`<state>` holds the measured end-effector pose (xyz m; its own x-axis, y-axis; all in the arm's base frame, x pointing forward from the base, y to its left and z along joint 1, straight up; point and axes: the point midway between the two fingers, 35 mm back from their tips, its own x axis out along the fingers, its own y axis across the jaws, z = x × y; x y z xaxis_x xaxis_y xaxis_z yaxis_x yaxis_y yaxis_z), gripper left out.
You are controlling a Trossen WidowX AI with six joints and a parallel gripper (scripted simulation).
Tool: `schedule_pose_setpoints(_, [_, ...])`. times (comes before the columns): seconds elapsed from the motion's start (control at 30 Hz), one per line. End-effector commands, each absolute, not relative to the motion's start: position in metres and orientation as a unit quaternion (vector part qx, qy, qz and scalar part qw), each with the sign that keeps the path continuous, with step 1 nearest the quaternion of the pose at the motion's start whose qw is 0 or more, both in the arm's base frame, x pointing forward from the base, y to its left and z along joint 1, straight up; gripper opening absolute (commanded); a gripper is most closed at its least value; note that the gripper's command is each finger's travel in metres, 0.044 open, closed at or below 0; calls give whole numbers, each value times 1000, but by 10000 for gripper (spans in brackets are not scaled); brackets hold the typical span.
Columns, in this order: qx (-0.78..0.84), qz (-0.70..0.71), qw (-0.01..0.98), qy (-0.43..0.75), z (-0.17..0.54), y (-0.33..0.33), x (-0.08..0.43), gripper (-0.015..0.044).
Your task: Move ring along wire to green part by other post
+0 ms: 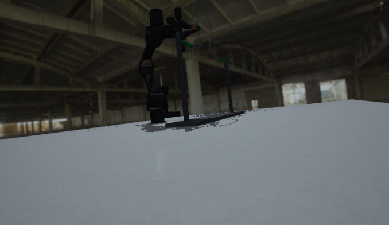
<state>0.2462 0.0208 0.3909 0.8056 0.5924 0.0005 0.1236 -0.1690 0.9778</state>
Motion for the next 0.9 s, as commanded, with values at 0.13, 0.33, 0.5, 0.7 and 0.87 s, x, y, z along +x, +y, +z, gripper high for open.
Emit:
schedule_pose_setpoints(0.13, [716, 197, 623, 246, 394, 23, 245, -150])
schedule_pose_setpoints(0.33, [705, 193, 636, 248, 393, 23, 245, -150])
schedule_pose_setpoints(0.5, [696, 191, 645, 250, 393, 23, 245, -150])
schedule_pose_setpoints(0.7, [686, 188, 656, 252, 392, 23, 245, -150])
schedule_pose_setpoints(0.87, [677, 185, 665, 253, 391, 23, 245, -150])
